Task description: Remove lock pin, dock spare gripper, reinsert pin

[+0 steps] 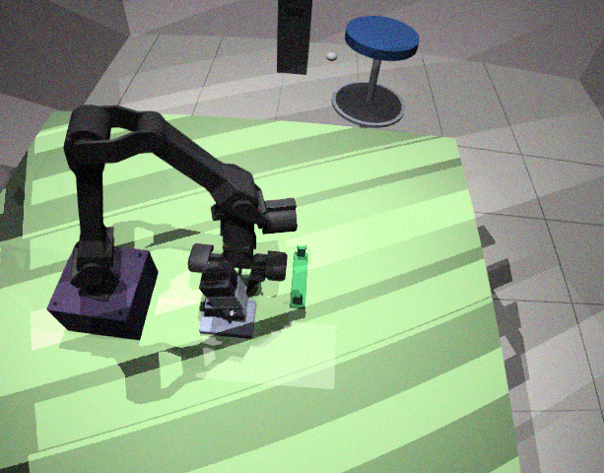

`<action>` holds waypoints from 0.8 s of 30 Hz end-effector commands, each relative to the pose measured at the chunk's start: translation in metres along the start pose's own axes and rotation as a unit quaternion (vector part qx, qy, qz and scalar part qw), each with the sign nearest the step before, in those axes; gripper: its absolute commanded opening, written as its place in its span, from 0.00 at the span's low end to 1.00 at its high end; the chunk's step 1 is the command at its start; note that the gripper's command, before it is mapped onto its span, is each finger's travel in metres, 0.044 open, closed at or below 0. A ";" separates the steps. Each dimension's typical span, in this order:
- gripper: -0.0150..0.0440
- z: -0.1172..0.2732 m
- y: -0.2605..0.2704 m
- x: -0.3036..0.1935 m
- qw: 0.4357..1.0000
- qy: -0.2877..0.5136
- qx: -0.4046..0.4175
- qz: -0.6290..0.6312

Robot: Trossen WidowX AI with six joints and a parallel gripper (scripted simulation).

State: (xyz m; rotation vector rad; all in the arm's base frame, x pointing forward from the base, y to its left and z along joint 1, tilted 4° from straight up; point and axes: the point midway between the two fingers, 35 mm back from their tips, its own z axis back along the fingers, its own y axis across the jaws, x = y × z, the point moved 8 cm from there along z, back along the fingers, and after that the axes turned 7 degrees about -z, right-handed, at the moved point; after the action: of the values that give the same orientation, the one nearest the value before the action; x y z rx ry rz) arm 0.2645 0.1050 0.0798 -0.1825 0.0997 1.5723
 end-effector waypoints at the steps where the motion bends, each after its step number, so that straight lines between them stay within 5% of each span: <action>1: 0.59 0.002 0.000 0.001 1.000 0.000 0.000 -0.001; 24: 0.59 0.047 0.007 0.025 1.000 0.008 0.013 0.009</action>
State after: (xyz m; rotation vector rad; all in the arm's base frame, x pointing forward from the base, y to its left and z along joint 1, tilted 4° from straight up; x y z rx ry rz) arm 0.2563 0.1332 0.1145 -0.1751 0.1387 1.5886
